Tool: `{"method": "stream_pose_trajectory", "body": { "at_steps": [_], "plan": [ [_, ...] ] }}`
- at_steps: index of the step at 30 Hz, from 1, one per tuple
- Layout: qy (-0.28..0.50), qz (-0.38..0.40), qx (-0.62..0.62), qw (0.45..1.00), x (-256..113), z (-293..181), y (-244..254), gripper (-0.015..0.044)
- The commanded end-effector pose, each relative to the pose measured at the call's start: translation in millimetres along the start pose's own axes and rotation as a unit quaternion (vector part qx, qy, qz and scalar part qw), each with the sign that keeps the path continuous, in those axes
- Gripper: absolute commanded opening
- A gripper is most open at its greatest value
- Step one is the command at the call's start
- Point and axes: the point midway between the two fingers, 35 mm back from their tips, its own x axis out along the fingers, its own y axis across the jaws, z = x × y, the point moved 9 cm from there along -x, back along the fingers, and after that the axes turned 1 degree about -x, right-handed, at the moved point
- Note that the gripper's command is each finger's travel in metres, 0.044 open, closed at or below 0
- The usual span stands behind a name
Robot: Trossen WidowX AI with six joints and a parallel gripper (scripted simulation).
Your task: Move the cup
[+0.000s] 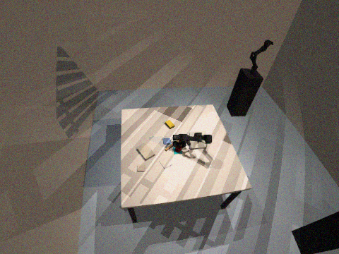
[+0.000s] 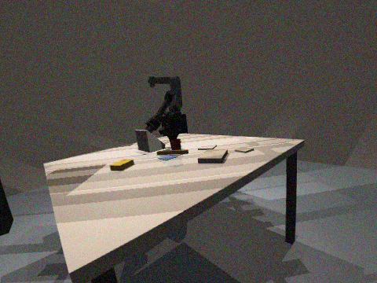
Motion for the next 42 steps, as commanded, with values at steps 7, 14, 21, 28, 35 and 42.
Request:
{"method": "stream_pose_trajectory", "body": {
  "at_steps": [7, 14, 21, 28, 35, 42],
  "plan": [
    [-0.002, 0.002, -0.003, 1.0, -11.0, 0.3, 2.2, 0.0128],
    [-0.002, 0.002, -0.002, 1.0, -18.3, 0.9, 2.1, 0.0128],
    [-0.002, 0.001, -0.001, 1.0, -25.6, 1.5, 1.8, 0.0128],
    [-0.002, 0.001, -0.001, 1.0, -32.7, 2.1, 1.2, 0.0128],
    [-0.002, 0.001, 0.0, 1.0, -39.6, 2.6, 0.2, 0.0128],
    [-0.001, 0.0, 0.001, 1.0, -46.1, 3.1, -1.7, 0.0128]
  ]
}}
